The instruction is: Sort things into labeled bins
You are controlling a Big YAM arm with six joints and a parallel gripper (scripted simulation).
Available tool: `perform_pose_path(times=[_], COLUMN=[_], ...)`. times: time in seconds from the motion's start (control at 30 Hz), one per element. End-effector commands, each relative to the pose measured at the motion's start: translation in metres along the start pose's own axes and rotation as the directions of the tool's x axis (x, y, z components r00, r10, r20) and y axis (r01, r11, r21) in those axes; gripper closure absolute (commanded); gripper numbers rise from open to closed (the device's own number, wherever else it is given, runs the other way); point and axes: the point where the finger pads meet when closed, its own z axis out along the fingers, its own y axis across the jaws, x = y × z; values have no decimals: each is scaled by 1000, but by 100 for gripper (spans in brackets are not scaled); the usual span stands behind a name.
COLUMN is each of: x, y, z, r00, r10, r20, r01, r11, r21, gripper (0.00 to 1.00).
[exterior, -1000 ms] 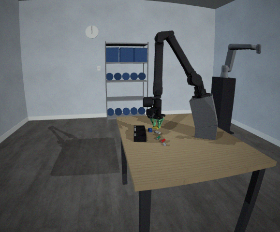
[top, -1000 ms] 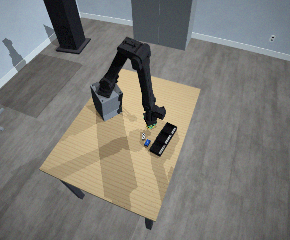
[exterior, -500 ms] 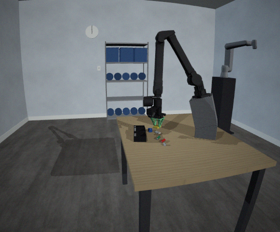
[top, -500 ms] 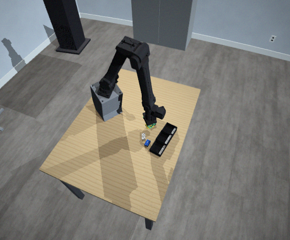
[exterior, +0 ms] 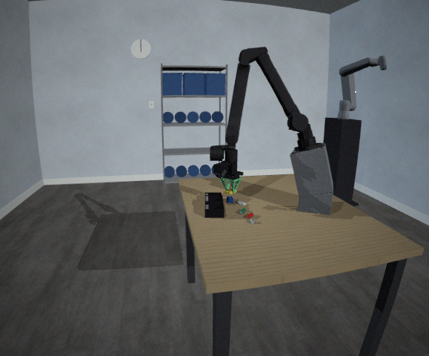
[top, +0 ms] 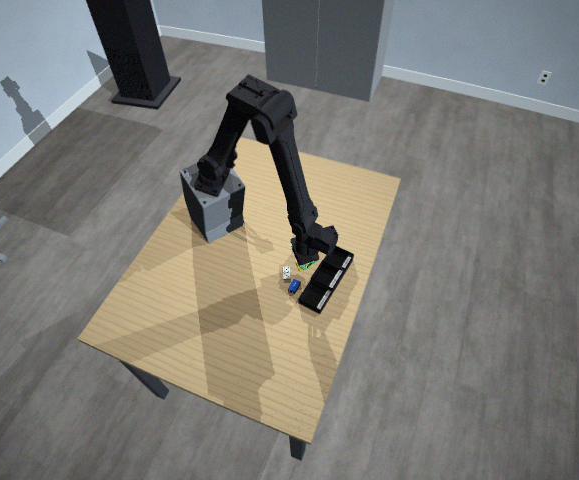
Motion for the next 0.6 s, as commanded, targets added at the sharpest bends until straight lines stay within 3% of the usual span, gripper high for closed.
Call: perform_pose_path(times=[0.0, 0.1, 0.3, 0.5, 0.57], x=[-3, -1, 0, 1, 1], y=[-26, -30, -68, -106, -108], z=[-2, 1, 0, -1, -1], r00=[999, 995, 947, 879, 849], r10=[33, 95, 320, 477, 528], r20=[9, 3, 10, 18, 21], r01=[-33, -95, -320, -477, -528], r11=[999, 995, 947, 879, 849], r21=[6, -1, 3, 7, 11], gripper=[66, 66, 66, 66, 66])
